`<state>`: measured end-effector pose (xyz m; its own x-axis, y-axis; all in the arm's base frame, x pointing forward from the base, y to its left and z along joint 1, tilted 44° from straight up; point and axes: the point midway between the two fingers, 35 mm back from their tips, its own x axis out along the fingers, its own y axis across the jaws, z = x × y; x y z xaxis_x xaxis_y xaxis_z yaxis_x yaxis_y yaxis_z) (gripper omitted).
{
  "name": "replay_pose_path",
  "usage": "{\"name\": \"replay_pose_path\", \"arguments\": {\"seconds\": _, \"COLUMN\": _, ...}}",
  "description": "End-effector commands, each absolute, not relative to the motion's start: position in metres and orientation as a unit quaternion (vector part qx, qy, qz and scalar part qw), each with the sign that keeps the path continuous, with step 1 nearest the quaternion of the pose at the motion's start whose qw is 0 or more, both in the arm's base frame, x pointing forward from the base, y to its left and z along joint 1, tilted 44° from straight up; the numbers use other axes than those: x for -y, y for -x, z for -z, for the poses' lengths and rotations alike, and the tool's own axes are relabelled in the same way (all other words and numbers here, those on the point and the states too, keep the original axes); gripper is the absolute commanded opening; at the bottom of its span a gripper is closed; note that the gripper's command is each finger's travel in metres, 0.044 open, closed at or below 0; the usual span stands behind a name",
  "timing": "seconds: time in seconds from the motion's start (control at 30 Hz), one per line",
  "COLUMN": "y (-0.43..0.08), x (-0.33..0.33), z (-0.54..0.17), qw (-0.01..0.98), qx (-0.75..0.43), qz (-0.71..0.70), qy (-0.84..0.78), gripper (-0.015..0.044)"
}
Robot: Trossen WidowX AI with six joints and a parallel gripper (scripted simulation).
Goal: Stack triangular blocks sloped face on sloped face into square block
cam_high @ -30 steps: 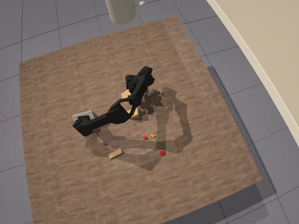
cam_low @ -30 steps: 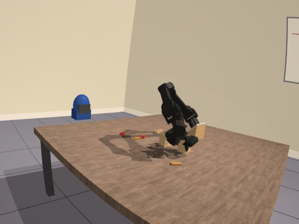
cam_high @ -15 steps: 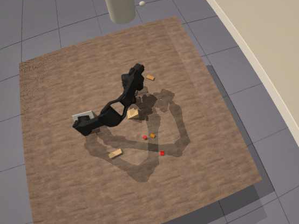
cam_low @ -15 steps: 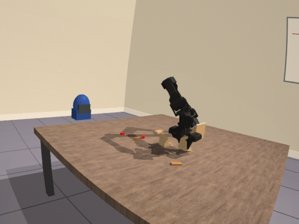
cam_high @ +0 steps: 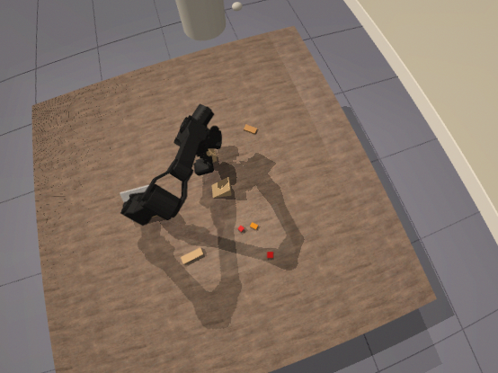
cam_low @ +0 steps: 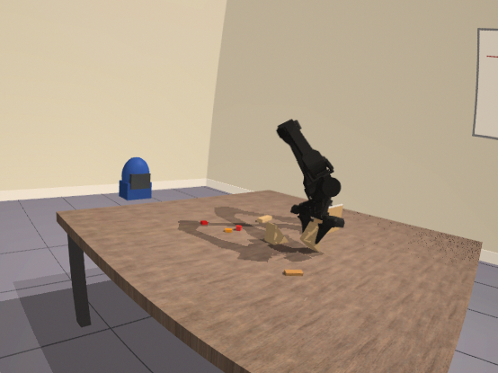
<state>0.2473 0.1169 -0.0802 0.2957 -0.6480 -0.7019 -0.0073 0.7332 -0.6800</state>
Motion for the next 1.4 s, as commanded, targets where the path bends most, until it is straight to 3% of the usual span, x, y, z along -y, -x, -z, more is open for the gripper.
{"name": "replay_pose_path", "arguments": {"seconds": 0.0, "y": -0.241, "x": -0.117, "z": 0.078, "qw": 0.771, "qx": -0.521, "qz": 0.203, "qy": 0.304, "gripper": 0.0}}
{"name": "replay_pose_path", "arguments": {"seconds": 0.77, "y": -0.197, "x": -0.112, "z": 0.085, "qw": 0.89, "qx": -0.273, "qz": 0.102, "qy": 0.349, "gripper": 0.0}}
{"name": "replay_pose_path", "arguments": {"seconds": 1.3, "y": -0.202, "x": -0.117, "z": 0.084, "qw": 0.885, "qx": -0.299, "qz": 0.111, "qy": 0.339, "gripper": 0.042}}
{"name": "replay_pose_path", "arguments": {"seconds": 1.37, "y": -0.202, "x": -0.117, "z": 0.084, "qw": 0.885, "qx": -0.299, "qz": 0.111, "qy": 0.339, "gripper": 0.044}}
